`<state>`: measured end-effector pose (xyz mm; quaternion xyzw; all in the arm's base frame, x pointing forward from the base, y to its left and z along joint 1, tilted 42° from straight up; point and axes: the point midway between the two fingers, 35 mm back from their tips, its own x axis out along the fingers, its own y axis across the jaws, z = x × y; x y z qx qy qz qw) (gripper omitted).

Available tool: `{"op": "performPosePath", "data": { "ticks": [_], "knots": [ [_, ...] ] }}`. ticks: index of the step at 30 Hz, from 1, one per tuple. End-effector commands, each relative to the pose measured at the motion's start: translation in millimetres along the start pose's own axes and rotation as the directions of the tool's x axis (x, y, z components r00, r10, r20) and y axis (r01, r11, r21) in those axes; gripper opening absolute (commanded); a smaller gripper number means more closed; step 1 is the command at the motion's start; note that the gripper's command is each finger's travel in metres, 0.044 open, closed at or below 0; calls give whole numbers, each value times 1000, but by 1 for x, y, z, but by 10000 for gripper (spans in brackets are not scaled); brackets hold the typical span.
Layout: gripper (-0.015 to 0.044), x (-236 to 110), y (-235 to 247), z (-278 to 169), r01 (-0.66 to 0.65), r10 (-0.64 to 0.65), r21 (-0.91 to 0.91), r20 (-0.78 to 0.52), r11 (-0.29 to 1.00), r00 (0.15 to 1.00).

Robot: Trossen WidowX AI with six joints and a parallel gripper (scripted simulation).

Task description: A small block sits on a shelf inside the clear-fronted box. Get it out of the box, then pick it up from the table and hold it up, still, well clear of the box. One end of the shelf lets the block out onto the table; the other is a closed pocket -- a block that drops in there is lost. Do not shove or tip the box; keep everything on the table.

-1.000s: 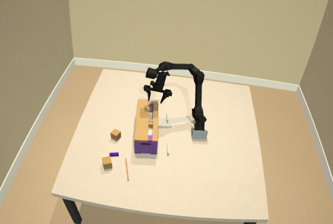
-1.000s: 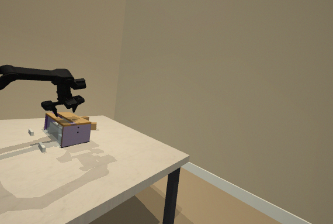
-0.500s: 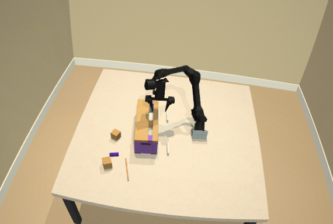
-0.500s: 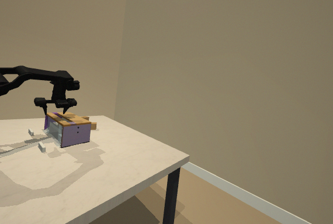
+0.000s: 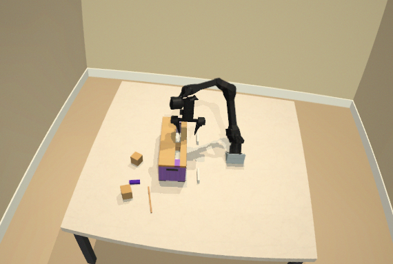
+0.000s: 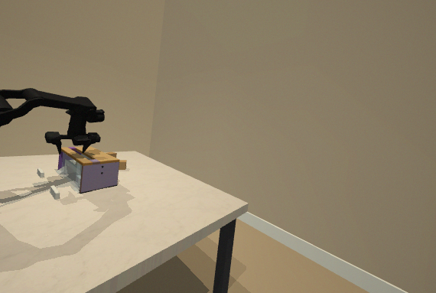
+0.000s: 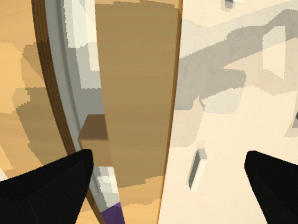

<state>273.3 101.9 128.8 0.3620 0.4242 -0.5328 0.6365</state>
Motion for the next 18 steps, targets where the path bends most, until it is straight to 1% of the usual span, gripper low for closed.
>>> {"op": "performPosePath", "data": {
  "ticks": [1, 18],
  "knots": [
    [400, 8, -1, 2, 4, -4, -7, 2, 1000, 1000],
    [400, 35, 1, 10, 4, -4, -7, 3, 1000, 1000]
  ]
}}
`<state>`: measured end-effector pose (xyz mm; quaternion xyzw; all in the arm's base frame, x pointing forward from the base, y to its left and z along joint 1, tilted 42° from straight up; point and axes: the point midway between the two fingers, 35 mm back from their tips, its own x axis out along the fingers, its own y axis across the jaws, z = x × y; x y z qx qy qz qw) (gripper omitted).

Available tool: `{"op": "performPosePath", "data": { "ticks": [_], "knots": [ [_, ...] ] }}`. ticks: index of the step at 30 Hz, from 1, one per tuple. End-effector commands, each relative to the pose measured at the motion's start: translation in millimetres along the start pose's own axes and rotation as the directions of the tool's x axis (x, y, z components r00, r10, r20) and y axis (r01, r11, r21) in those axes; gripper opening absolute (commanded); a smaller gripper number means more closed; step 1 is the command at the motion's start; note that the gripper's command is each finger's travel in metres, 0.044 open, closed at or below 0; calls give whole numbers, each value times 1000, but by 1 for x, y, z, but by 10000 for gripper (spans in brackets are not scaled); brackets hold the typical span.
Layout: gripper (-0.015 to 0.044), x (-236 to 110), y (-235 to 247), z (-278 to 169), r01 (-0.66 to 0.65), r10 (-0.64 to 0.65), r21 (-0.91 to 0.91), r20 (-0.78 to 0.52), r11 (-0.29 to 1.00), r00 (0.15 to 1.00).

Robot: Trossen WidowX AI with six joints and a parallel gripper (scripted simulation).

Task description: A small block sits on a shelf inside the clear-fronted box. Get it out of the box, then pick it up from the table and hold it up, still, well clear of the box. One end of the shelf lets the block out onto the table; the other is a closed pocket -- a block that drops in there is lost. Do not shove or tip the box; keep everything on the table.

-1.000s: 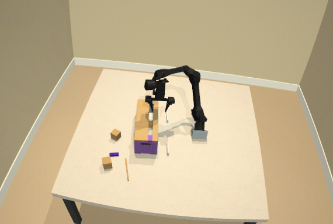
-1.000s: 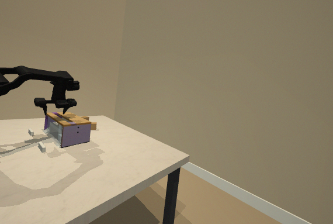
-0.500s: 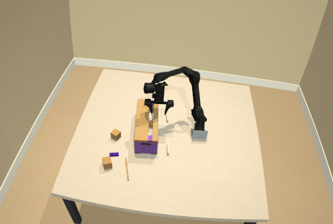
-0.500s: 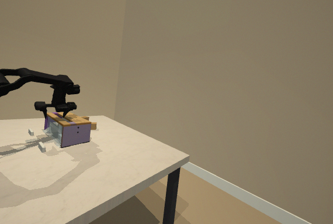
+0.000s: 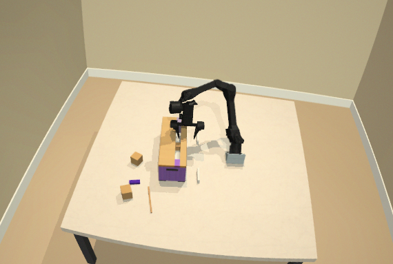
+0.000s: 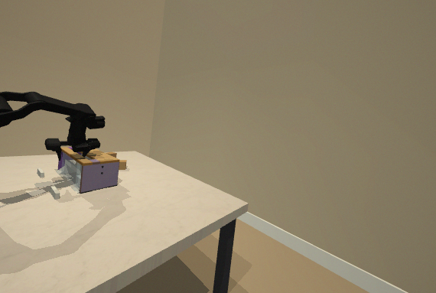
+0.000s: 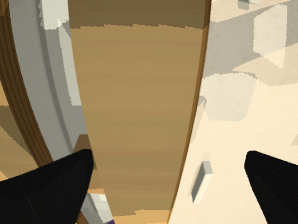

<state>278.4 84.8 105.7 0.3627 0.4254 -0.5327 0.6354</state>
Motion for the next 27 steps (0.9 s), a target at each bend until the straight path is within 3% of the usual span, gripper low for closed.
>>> {"op": "performPosePath", "data": {
  "ticks": [1, 14, 27],
  "knots": [
    [400, 8, -1, 3, 3, -2, -7, 6, 1000, 1000],
    [400, 27, -2, 9, 2, -2, -7, 8, 1000, 1000],
    [400, 30, -1, -15, 0, 0, 1, 1, 1000, 1000]
  ]
}}
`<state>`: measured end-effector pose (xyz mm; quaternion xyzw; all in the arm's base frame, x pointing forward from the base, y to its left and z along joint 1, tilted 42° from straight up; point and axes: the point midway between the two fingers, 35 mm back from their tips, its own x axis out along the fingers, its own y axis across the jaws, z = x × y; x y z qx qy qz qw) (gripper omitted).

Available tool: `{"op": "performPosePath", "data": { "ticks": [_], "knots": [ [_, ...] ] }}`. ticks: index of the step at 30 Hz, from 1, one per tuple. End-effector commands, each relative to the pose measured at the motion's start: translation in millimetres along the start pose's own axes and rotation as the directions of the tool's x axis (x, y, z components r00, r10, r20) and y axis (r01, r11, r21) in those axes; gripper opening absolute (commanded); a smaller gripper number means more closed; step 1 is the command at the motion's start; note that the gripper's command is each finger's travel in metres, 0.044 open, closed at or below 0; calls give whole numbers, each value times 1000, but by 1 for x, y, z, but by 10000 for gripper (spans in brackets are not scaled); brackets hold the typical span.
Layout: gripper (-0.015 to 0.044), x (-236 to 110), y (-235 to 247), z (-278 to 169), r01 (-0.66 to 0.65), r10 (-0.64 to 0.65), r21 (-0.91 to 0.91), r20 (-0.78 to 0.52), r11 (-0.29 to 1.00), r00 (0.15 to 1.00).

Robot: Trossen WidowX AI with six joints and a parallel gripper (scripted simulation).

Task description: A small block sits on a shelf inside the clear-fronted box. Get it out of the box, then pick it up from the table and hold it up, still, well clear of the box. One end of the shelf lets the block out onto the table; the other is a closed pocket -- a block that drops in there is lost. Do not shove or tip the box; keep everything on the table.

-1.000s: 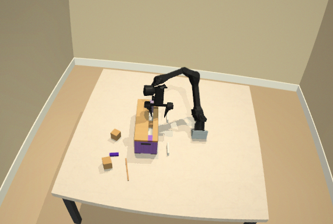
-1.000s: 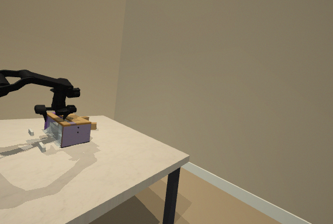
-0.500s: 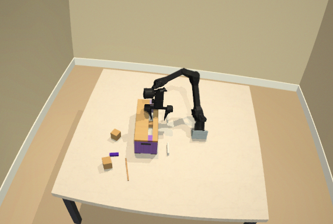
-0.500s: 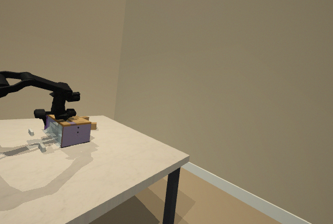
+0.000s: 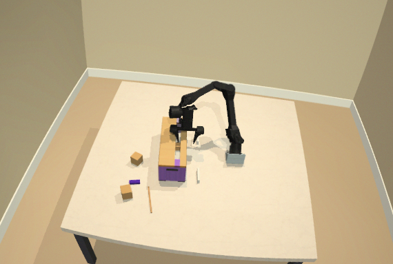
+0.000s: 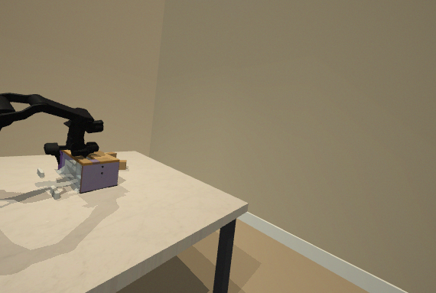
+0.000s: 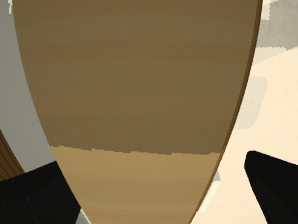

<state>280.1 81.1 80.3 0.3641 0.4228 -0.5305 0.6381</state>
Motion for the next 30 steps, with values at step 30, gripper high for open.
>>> {"op": "performPosePath", "data": {
  "ticks": [30],
  "knots": [
    [400, 26, -3, -68, 9, -9, 0, -5, 1000, 1000]
  ]
}}
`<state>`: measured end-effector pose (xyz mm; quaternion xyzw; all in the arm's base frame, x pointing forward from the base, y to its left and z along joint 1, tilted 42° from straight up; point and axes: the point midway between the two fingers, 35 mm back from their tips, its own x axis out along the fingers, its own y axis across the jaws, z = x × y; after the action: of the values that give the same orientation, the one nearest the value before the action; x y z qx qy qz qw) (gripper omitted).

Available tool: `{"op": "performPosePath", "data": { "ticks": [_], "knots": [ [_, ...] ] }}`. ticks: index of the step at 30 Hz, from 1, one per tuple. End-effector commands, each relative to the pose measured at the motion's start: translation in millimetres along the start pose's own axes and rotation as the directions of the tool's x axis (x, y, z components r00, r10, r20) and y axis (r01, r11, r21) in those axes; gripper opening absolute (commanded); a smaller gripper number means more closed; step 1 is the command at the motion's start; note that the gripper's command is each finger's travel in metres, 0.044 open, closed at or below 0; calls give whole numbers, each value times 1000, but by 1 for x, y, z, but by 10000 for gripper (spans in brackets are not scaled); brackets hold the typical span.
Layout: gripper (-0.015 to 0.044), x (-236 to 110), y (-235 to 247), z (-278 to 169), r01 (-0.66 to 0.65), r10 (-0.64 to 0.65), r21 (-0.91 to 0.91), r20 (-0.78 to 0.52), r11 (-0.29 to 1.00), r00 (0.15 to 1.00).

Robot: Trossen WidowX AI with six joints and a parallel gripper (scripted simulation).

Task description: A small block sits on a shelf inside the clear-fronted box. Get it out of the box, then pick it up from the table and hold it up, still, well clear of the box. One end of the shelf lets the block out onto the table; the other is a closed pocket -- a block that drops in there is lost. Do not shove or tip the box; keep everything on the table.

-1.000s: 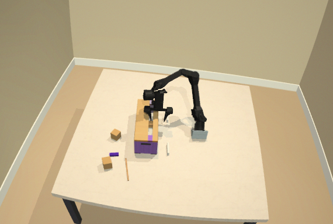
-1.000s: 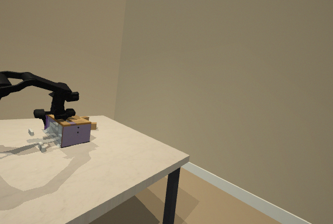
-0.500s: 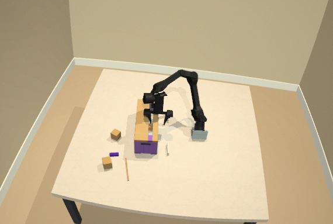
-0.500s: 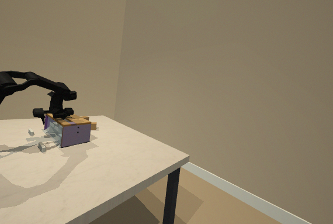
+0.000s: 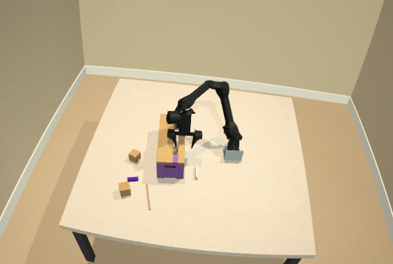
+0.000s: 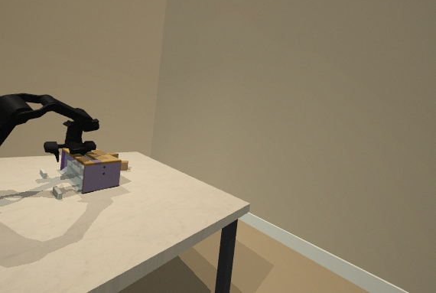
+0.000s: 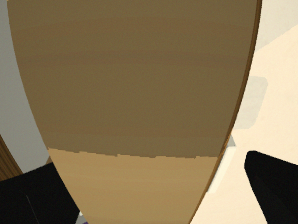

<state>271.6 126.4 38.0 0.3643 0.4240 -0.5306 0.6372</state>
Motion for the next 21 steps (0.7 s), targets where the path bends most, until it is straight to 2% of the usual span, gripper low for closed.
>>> {"op": "performPosePath", "data": {
  "ticks": [1, 21],
  "knots": [
    [400, 5, -1, -11, 7, -7, 0, -3, 1000, 1000],
    [400, 19, -2, -50, 6, -6, 0, -5, 1000, 1000]
  ]
}}
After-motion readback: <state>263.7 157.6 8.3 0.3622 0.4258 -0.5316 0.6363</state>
